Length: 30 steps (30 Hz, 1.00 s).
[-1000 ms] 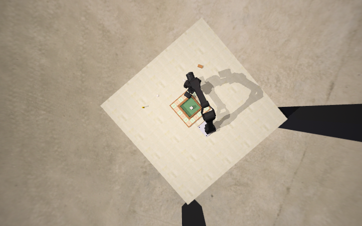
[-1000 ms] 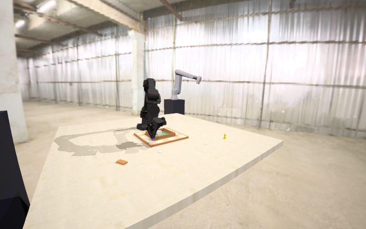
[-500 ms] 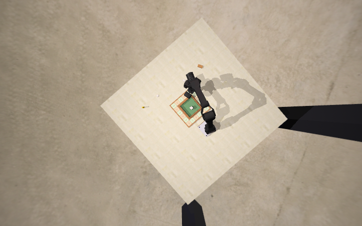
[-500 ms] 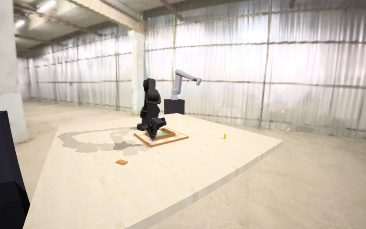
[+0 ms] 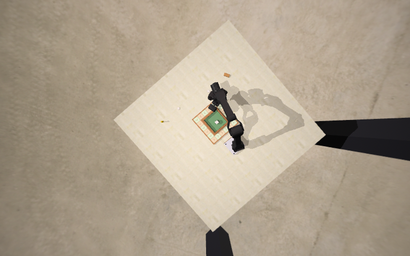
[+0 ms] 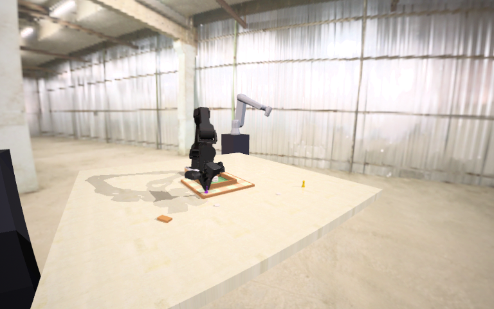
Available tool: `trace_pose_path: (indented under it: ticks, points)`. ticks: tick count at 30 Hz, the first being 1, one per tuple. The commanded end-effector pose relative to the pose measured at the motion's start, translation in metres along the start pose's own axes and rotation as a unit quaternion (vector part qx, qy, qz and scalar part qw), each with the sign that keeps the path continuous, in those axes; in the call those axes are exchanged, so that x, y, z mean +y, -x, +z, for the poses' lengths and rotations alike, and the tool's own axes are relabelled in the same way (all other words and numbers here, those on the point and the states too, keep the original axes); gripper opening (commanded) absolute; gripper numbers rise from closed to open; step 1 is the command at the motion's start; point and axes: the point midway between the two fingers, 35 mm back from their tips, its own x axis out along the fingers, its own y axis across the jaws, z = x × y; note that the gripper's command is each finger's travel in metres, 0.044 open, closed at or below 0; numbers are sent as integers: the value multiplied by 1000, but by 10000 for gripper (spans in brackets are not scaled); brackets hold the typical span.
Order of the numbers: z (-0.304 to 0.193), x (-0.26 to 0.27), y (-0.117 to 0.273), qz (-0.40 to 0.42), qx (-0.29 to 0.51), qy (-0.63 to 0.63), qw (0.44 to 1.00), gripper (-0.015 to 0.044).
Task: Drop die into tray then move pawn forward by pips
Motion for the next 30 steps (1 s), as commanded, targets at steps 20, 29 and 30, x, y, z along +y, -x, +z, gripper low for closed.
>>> trace_pose_path:
  ticks: [20, 29, 30]
  points:
    - [0, 1, 51, 4, 8, -3, 1000, 440]
    - [-66, 75, 110, 7, 12, -58, 998, 440]
    - [-75, 84, 115, 7, 12, -64, 998, 440]
